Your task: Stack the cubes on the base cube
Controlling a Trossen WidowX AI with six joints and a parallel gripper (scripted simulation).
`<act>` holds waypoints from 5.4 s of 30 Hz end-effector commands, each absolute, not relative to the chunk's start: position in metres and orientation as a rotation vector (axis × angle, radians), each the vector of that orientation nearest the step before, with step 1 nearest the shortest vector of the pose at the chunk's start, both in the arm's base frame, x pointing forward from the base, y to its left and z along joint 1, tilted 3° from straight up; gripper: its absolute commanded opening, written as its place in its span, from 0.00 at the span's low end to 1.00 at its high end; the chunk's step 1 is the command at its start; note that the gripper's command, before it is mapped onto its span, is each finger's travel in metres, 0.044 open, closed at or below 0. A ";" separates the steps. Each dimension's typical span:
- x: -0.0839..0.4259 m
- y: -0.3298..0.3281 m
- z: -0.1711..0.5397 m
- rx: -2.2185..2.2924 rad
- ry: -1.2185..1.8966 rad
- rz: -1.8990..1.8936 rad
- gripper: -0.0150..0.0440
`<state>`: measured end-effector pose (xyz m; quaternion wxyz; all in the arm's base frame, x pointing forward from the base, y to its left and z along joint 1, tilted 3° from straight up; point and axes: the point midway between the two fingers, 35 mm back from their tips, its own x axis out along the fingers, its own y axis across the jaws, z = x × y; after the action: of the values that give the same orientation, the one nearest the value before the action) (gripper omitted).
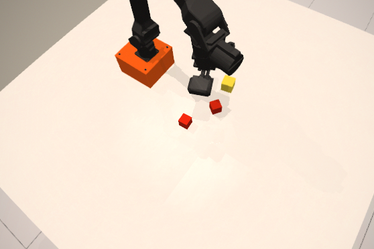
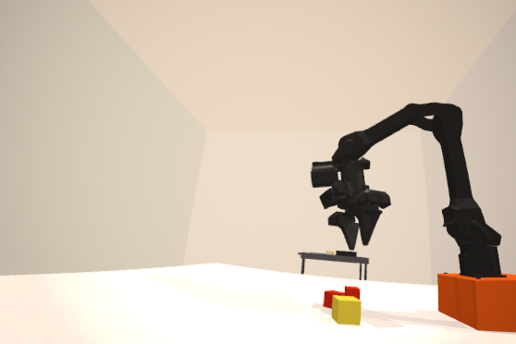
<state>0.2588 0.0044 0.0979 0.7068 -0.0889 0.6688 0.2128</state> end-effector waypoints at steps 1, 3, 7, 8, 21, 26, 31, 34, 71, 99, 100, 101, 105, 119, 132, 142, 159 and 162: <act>0.276 0.001 0.098 -0.419 1.438 0.567 0.70; 0.286 0.000 0.097 -0.556 1.410 0.627 0.70; 0.302 -0.001 0.096 -0.783 1.360 0.723 0.70; 0.302 -0.001 0.096 -0.794 1.358 0.727 0.70; 0.307 -0.001 0.034 -0.794 1.358 0.727 0.70; 0.308 -0.001 0.022 -0.794 1.358 0.727 0.70; 0.309 -0.001 0.018 -0.794 1.358 0.727 0.70; 0.309 -0.002 0.013 -0.794 1.358 0.727 0.70; 0.313 -0.002 0.012 -0.794 1.358 0.727 0.43; 0.303 -0.001 0.096 -0.794 1.358 0.727 0.43; 0.303 -0.001 0.096 -0.790 1.359 0.724 0.43; 0.303 0.000 0.096 -0.778 1.363 0.713 0.43; 0.304 0.006 0.093 -0.690 1.390 0.633 0.43; 0.307 0.031 0.083 -0.363 1.461 0.335 0.43; 0.307 0.053 0.074 -0.057 1.488 0.057 0.43; 0.306 0.071 0.066 0.179 1.483 -0.157 0.43; 0.303 0.093 0.057 0.472 1.446 -0.424 0.43; 0.303 0.093 0.057 0.472 1.446 -0.424 0.43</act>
<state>0.3024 0.0933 0.0579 0.7037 0.2107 0.6521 -0.1876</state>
